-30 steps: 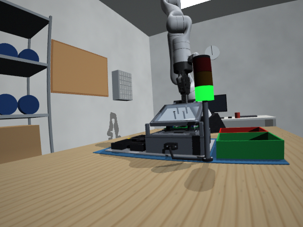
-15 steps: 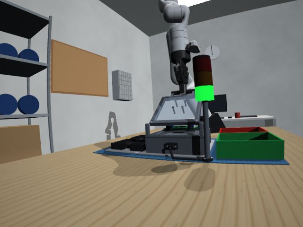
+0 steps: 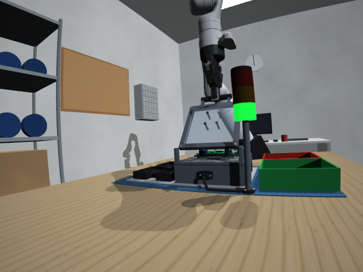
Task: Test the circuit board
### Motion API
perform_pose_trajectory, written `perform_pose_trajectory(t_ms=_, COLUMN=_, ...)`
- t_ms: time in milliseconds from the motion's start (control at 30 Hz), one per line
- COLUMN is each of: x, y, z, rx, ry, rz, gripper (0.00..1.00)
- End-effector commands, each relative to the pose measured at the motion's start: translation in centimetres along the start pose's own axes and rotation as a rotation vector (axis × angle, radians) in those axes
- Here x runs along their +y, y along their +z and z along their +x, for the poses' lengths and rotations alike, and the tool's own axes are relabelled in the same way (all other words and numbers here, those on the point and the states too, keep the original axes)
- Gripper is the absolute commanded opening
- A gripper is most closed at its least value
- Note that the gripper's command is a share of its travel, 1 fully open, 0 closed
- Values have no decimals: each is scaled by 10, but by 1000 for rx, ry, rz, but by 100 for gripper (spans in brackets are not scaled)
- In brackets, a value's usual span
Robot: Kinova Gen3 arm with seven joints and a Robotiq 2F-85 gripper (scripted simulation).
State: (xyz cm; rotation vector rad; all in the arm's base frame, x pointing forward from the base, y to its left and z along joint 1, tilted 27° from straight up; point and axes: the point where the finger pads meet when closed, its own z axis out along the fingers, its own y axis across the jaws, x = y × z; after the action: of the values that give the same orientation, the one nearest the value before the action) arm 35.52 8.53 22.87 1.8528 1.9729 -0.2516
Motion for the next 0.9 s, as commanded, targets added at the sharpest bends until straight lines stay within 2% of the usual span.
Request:
perform_pose_trajectory(t_ms=0, x=18, y=-8, z=0, rx=5, ry=3, rz=-29, gripper=0)
perform_pose_trajectory(t_ms=433, x=58, y=-28, z=0, rx=5, ry=3, rz=-29, gripper=0)
perform_pose_trajectory(t_ms=867, x=89, y=-37, z=0, rx=5, ry=3, rz=-29, gripper=0)
